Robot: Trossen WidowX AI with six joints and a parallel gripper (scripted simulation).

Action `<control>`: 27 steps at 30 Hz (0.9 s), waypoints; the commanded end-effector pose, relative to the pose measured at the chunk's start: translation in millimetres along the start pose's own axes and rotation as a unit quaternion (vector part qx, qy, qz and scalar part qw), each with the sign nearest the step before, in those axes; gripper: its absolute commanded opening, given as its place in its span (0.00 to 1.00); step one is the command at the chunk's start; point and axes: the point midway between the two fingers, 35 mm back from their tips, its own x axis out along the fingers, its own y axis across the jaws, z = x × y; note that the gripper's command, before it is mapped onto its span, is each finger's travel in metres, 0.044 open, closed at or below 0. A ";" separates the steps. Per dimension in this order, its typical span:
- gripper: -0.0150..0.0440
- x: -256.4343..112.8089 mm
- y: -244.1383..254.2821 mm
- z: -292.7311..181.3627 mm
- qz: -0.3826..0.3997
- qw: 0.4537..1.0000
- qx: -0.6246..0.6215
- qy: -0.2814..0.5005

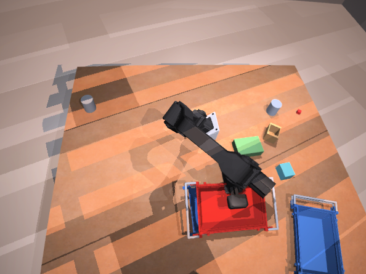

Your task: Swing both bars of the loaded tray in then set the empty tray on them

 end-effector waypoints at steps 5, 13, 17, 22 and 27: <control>0.25 4.4 2.8 -2.3 0.008 1.000 -0.004 0.005; 0.25 4.4 2.8 -2.3 0.008 1.000 -0.004 0.005; 0.25 4.9 3.1 -2.5 0.008 1.000 -0.004 0.005; 0.25 8.4 5.4 -3.8 0.008 1.000 -0.004 0.005; 0.25 10.6 6.9 -4.6 0.008 1.000 -0.004 0.005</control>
